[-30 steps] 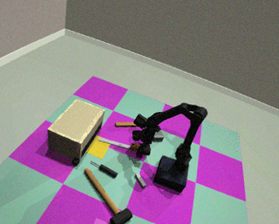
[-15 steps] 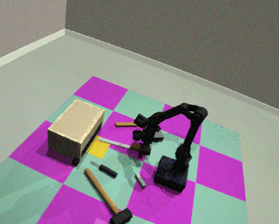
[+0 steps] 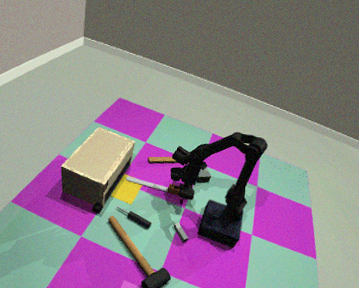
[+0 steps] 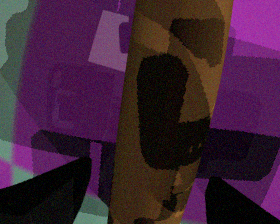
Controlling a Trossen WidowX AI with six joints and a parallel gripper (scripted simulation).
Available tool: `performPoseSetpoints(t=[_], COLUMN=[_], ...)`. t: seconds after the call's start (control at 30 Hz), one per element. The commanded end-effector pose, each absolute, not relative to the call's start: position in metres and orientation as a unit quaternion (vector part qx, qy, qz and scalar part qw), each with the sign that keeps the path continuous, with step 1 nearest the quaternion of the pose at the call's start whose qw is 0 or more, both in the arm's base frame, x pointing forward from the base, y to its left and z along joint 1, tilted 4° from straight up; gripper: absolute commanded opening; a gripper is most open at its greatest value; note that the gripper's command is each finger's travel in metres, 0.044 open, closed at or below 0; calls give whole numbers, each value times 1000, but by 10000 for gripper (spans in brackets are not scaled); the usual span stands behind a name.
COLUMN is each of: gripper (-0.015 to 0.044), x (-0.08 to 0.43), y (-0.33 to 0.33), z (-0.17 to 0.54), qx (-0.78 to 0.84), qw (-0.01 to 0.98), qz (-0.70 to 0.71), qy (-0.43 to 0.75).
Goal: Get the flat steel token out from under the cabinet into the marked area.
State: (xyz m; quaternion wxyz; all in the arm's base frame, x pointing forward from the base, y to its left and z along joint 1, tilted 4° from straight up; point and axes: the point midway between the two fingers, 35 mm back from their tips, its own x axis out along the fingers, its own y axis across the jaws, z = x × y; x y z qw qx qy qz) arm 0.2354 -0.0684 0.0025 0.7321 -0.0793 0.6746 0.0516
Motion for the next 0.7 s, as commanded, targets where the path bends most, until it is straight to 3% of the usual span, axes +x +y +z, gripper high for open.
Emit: performPoseSetpoints(t=[0.0,0.07,0.23,0.5,0.6,0.67], gripper=[270,270,139,85,6,0], x=[234,234,235,235,235,235], y=[-68,-68,-69,-69,-69,-69], z=[0,-1,2,2,2,2], qx=[-79,-79,-79,-79,-79,-79], qw=[732,732,733,733,733,733], qz=[51,51,51,51,51,51], qy=[675,675,674,674,674,674])
